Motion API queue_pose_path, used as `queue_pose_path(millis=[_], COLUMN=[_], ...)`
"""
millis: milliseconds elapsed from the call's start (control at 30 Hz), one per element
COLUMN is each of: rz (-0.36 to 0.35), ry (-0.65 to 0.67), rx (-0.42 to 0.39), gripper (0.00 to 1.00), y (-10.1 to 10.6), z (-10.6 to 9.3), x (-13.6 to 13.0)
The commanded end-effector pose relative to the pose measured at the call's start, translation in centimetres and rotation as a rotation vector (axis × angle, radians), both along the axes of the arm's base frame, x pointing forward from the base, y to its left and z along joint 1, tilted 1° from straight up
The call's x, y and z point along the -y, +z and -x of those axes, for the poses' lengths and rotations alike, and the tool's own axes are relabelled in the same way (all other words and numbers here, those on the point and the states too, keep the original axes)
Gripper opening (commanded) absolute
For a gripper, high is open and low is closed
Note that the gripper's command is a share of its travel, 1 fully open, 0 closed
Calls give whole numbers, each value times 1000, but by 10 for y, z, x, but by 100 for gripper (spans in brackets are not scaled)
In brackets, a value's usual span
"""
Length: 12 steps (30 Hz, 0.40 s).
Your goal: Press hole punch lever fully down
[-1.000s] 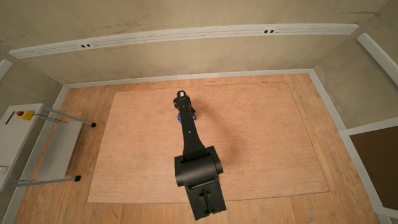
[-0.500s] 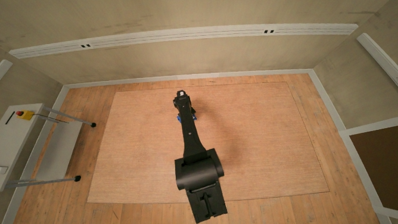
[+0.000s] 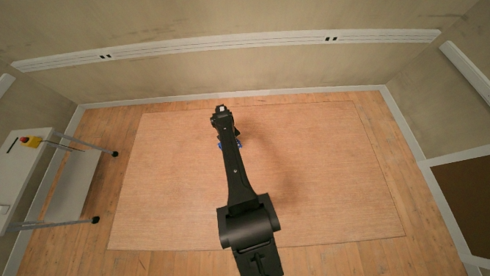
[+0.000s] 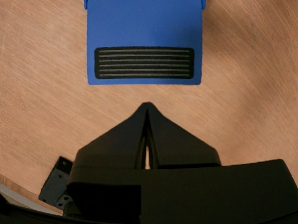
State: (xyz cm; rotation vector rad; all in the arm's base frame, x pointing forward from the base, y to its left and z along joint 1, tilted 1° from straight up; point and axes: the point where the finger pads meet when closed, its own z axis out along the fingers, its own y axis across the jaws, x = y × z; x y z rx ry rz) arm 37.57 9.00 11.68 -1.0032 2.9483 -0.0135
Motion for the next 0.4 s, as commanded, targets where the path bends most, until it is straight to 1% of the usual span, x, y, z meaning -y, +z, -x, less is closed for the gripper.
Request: queue_pose_path(millis=[0, 200, 367], rz=[-6, -9, -9], ry=[-1, -1, -1], rx=[36, 45, 45], gripper=[0, 0, 0], y=[25, 38, 38], z=[-15, -15, -15], x=[-2, -3, -3])
